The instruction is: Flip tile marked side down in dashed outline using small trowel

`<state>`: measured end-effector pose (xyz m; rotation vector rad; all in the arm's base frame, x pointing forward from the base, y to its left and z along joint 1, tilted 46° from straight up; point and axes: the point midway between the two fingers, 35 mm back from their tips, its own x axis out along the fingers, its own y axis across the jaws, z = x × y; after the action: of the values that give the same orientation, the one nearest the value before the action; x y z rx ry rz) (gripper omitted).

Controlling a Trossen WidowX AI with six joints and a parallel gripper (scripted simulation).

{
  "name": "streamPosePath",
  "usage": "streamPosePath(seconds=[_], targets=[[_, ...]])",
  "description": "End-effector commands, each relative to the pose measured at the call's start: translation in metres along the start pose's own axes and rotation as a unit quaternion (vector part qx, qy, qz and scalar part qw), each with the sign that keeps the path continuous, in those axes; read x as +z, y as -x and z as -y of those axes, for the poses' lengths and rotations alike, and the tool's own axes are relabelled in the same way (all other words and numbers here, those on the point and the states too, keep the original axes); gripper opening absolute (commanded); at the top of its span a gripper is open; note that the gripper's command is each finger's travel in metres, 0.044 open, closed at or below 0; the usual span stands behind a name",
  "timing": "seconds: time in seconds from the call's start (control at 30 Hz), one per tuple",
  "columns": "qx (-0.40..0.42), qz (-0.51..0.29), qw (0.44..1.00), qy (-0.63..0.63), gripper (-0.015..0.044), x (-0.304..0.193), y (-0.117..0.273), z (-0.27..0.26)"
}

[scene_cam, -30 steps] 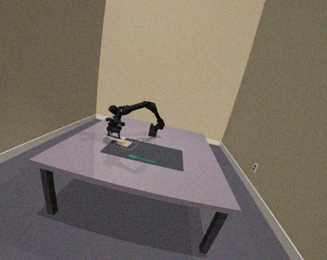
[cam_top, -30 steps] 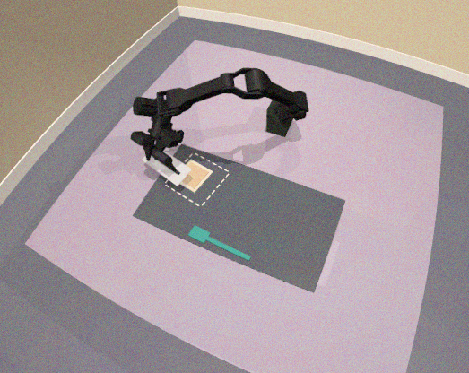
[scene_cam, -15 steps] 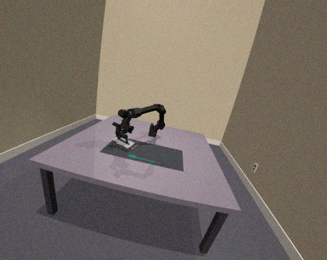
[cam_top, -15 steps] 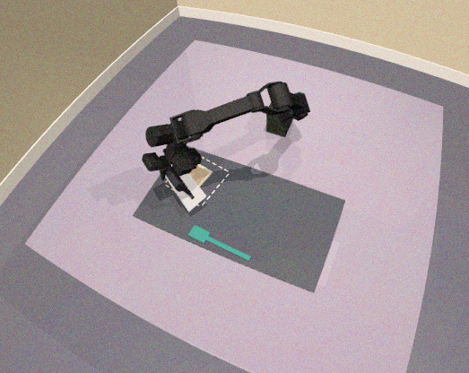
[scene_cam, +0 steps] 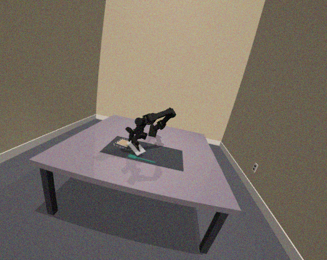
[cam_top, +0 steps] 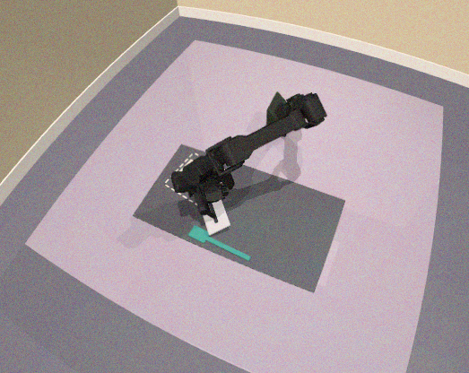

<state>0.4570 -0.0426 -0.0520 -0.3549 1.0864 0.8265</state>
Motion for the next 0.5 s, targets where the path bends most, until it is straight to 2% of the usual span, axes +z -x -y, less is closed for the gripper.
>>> streamPosePath(seconds=[0.0,0.47], targets=[[-0.012,-0.02,0.999,-0.024,0.0,0.019,0.014,-0.014],[-0.058,-0.093,0.989,-0.103,0.0,0.079,0.052,-0.099]])
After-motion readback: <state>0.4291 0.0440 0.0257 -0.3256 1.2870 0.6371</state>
